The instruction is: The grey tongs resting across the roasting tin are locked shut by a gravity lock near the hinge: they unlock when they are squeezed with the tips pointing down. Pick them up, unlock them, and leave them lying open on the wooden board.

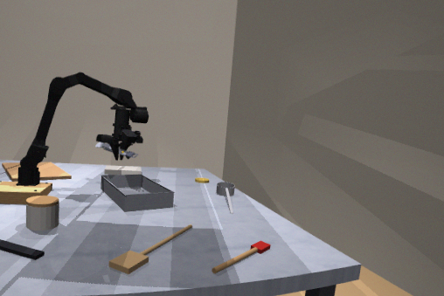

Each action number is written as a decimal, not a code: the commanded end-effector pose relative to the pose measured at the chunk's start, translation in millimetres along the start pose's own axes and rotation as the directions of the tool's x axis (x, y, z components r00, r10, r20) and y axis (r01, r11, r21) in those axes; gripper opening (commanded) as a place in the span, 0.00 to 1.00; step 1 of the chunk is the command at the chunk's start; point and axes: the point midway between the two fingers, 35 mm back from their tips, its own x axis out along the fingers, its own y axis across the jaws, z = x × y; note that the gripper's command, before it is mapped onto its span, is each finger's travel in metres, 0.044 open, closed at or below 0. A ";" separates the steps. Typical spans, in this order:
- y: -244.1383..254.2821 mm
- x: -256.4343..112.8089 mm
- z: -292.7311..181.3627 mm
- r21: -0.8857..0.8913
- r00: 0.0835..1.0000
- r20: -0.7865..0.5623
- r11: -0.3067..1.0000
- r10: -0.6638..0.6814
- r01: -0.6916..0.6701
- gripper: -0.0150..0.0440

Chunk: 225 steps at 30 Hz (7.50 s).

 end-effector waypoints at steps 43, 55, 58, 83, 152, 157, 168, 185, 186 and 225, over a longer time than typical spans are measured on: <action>13.0 -22.1 -96.4 -0.957 1.000 -0.002 -0.291 0.004 0.000 0.00; 11.5 -27.6 -121.4 -0.710 1.000 -0.004 -0.704 0.004 0.000 0.00; 10.9 -28.9 -127.6 -0.619 1.000 -0.005 -0.785 0.004 0.000 0.00; 0.6 -40.7 -178.5 0.339 1.000 -0.012 -0.941 0.003 0.007 0.00; -203.4 -50.7 -415.0 -0.094 0.999 -0.038 -0.995 -0.017 -0.020 0.00; -203.4 -50.7 -415.0 -0.094 0.999 -0.038 -0.995 -0.017 -0.020 0.00; -199.5 -53.7 -419.6 -0.128 0.981 -0.196 -0.991 -0.013 -0.039 0.00; -193.7 -64.8 -422.5 -0.160 0.870 -0.492 -0.984 0.014 -0.075 0.00; -193.4 -65.7 -422.3 -0.161 0.861 -0.508 -0.984 0.016 -0.076 0.00; -203.6 -102.2 -385.2 -0.097 0.345 -0.935 -0.995 0.082 -0.026 0.00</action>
